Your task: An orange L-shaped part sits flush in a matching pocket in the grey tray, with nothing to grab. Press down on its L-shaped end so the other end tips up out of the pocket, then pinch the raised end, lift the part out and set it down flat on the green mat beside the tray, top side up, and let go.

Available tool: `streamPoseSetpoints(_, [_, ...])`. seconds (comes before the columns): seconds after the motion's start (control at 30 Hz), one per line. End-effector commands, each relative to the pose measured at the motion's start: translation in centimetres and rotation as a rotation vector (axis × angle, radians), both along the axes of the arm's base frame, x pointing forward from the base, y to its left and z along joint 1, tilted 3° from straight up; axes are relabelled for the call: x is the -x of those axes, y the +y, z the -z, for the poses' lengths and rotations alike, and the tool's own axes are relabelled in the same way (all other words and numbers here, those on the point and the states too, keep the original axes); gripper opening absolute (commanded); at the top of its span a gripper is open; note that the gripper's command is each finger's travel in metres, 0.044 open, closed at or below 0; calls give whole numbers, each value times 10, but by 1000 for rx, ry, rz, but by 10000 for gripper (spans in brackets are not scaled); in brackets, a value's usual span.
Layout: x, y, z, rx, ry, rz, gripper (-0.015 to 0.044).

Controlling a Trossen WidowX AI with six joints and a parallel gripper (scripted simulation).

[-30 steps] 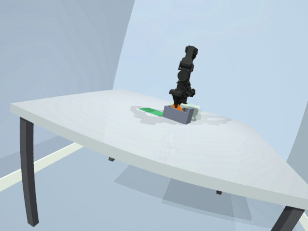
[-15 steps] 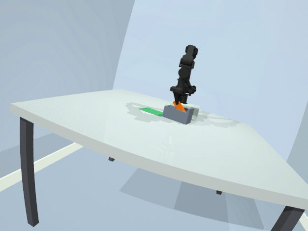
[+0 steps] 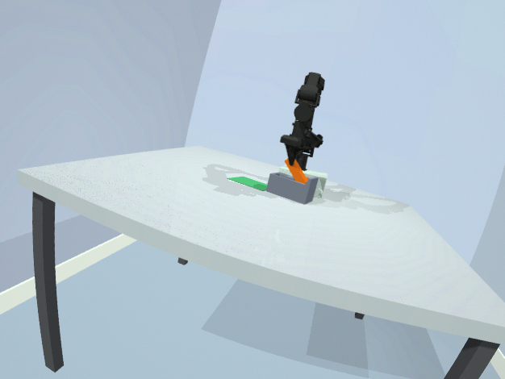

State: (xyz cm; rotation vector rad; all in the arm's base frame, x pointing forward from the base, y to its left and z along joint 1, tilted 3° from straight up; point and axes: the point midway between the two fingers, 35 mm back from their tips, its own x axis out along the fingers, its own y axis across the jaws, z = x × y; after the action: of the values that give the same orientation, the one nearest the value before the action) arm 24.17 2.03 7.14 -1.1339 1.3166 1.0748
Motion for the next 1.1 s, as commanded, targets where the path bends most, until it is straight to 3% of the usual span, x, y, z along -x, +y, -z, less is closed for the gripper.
streamPoseSetpoints(0.0, [-2, 1, -10, -6, -15, 3, 0])
streamPoseSetpoints(1.07, [-1, 2, -48, -6, -15, 3, 0])
